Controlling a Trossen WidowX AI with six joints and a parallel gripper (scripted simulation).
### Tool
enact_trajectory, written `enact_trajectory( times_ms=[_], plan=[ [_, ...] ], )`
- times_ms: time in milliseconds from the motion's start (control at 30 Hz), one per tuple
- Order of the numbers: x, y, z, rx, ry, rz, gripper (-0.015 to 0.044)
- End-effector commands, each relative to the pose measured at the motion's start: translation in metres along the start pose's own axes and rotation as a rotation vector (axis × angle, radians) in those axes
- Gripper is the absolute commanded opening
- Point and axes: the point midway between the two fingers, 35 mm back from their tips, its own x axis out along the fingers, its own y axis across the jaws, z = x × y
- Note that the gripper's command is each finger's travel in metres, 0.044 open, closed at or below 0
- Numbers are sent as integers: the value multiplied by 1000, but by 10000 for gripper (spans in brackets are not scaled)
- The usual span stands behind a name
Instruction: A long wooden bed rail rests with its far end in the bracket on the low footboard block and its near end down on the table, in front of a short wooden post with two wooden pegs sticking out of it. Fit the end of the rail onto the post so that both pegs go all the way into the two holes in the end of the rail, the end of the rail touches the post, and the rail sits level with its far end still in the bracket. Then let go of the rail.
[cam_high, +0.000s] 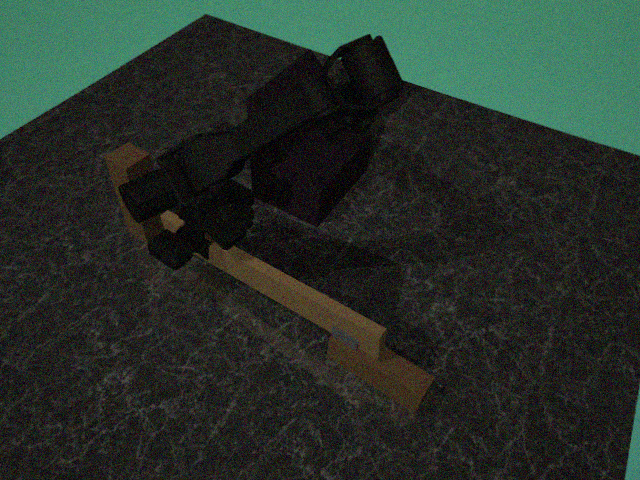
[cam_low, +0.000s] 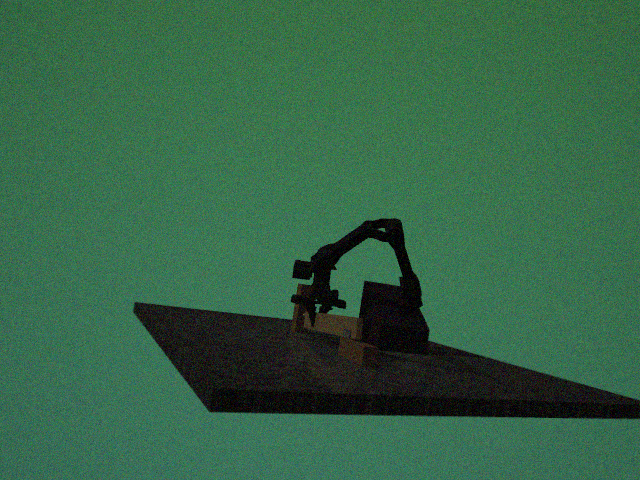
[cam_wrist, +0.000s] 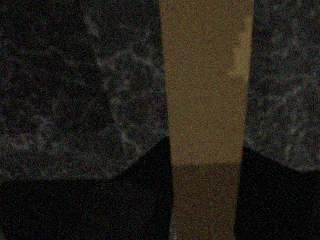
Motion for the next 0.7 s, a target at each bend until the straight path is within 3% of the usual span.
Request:
enact_trajectory(
  times_ms=[0,667],
  plan=[
    [-11,-7,0,-2,-4,-29,0],
    [-21,-7,0,-2,-4,-29,0]
  ],
)
